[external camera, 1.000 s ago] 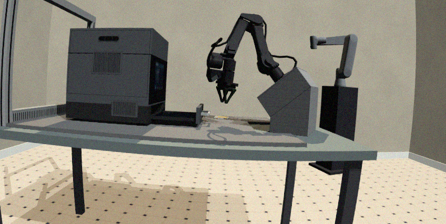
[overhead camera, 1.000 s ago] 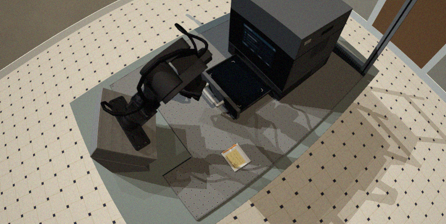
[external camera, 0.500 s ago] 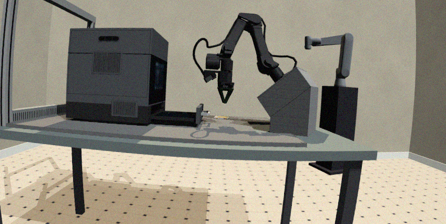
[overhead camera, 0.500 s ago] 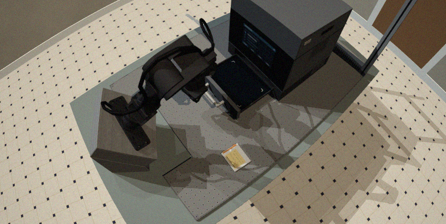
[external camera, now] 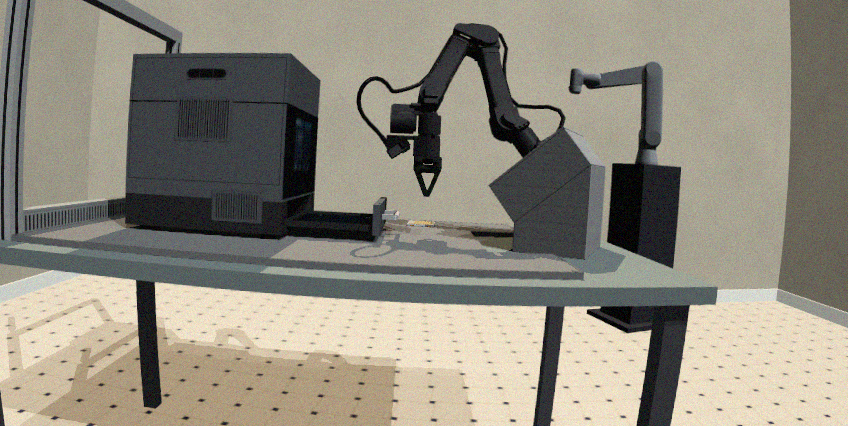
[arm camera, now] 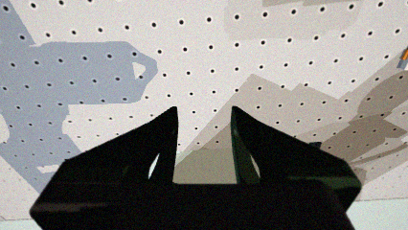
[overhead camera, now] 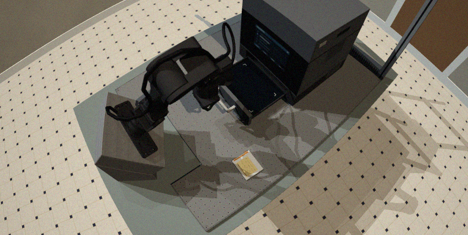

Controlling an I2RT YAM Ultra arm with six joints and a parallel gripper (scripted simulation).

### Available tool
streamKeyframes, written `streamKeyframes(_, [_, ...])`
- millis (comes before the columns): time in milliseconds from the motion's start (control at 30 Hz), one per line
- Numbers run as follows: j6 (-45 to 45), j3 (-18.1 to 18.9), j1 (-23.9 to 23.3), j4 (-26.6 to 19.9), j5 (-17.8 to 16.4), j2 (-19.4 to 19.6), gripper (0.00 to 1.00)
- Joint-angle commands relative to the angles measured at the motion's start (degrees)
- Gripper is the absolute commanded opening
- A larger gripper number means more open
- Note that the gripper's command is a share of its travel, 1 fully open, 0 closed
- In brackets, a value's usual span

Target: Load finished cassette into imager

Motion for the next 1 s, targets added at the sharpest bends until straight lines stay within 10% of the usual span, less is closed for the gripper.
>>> streamKeyframes(0, [3.39, -1.01, -4.08, 1.15, -2.68, -3.02, 0.35])
streamKeyframes(367, [8.55, 1.89, -17.75, 2.19, -10.42, -5.59, 0.35])
streamKeyframes(967, [21.86, 7.73, -40.02, 2.85, -24.7, 0.84, 0.35])
